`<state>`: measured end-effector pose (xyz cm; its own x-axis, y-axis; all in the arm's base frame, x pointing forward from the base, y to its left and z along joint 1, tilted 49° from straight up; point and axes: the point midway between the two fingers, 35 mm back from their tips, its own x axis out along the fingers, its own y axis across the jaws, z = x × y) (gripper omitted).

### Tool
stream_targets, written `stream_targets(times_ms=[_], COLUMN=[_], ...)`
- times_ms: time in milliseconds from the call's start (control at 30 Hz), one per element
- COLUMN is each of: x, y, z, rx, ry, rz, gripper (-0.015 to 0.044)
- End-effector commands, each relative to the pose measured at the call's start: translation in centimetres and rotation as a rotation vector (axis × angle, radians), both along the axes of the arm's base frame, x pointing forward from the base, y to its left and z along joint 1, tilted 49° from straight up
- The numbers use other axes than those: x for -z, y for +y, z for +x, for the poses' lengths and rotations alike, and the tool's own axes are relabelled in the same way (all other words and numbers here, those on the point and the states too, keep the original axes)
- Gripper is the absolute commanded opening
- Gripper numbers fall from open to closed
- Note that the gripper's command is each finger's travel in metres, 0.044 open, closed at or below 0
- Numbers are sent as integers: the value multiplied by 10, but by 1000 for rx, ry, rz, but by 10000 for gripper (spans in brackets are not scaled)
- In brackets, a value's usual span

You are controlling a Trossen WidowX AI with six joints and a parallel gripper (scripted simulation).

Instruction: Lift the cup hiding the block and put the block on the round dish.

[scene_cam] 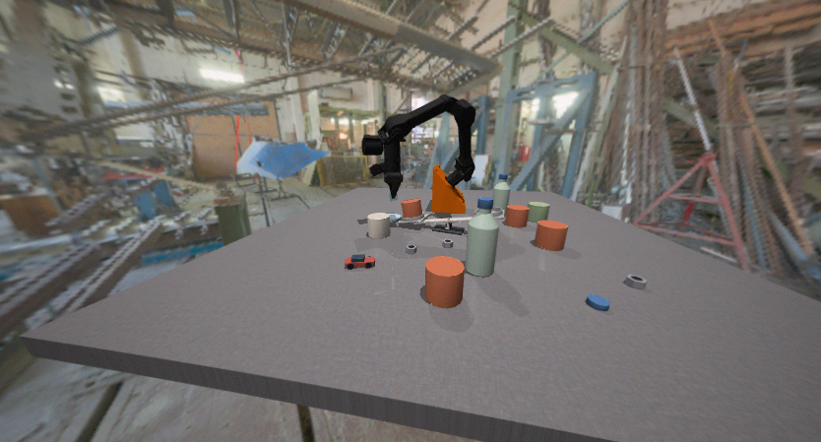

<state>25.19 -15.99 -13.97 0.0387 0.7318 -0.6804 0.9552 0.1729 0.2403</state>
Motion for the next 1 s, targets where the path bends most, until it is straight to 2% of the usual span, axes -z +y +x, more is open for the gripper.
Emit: stream_targets(times_ms=[0, 300, 567, 967], x=[13, 36, 60, 69], y=[-3, -2, 24, 35], z=[-10, -25, -23, -22], rx=[2, 4, 4, 4], ry=[-5, -9, -10, -10], rz=[2, 10, 11, 12], gripper=[0, 0, 0, 0])
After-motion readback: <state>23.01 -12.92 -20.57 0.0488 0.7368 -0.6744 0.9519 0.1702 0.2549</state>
